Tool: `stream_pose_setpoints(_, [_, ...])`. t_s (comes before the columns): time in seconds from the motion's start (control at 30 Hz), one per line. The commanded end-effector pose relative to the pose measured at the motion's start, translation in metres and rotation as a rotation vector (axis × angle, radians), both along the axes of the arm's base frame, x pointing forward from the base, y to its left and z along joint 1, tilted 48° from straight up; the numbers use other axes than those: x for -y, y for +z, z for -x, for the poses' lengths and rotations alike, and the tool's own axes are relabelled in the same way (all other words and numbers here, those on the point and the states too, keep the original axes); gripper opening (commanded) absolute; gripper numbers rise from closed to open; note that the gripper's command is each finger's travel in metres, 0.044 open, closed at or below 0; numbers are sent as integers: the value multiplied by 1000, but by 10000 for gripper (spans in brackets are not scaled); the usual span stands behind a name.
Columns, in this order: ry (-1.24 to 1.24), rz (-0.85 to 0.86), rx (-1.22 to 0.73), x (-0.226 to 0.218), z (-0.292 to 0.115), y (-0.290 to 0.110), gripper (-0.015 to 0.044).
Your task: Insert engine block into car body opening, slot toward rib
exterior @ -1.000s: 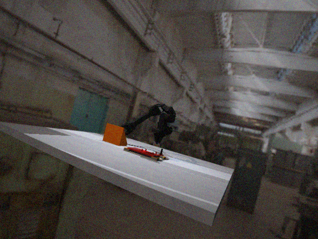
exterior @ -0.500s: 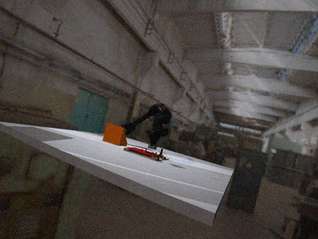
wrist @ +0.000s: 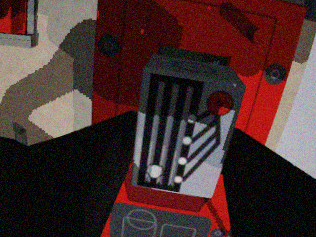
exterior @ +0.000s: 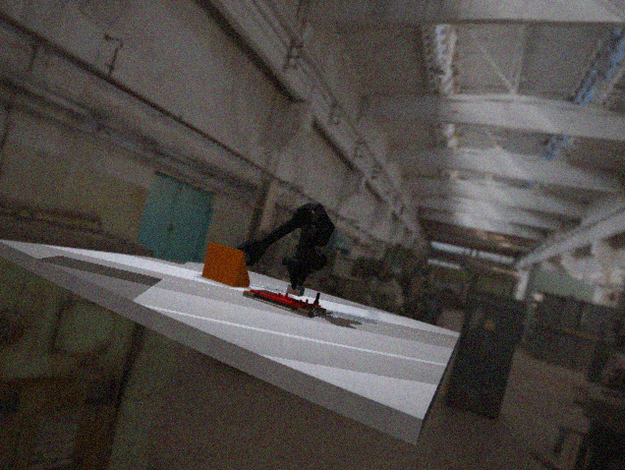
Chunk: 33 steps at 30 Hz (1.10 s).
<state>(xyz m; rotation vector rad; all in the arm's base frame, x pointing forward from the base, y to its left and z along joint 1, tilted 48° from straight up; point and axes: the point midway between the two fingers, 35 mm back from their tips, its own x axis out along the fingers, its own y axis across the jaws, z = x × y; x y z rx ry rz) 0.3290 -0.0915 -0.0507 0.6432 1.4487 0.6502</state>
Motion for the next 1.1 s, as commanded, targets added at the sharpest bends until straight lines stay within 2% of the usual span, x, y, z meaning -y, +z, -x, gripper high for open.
stream_pose_setpoints(0.0, [6,3,2,0,1,-1,160])
stream_pose_setpoints(1.07, [-6,3,-11,1,1,-3,160])
